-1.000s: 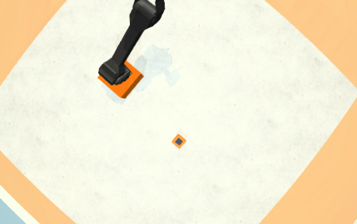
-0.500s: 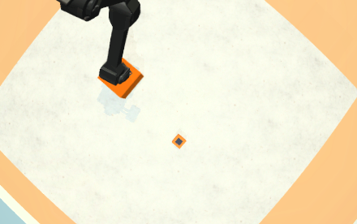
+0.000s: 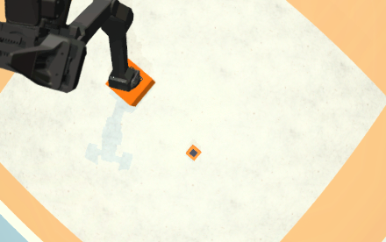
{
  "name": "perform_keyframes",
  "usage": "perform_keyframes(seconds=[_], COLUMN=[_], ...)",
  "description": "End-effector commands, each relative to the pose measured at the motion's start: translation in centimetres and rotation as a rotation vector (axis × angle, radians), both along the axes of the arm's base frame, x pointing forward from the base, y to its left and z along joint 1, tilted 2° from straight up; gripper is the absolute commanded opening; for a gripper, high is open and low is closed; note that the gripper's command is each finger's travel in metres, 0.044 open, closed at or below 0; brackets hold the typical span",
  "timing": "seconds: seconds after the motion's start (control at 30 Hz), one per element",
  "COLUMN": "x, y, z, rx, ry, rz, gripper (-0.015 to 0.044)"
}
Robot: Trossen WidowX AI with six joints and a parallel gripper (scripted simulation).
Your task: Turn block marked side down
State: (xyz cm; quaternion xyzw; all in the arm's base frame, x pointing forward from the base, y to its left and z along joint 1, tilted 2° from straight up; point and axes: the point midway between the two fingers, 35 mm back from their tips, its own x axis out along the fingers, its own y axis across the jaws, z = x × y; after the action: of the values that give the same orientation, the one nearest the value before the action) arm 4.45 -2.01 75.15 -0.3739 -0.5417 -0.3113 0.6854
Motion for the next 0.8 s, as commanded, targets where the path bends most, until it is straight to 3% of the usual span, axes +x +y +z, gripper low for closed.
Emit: perform_keyframes(seconds=[0.0,0.37,0.77], x=[3.0,14.4,27.4], y=[-3.8,-12.7,-16.4], z=[-1.0,-7.4,-19.9], rx=[0.109,0.434,0.742], ry=[0.073,0.361,0.774], rz=[0.034,0.155,0.26], gripper=[0.044,0.044,0.044])
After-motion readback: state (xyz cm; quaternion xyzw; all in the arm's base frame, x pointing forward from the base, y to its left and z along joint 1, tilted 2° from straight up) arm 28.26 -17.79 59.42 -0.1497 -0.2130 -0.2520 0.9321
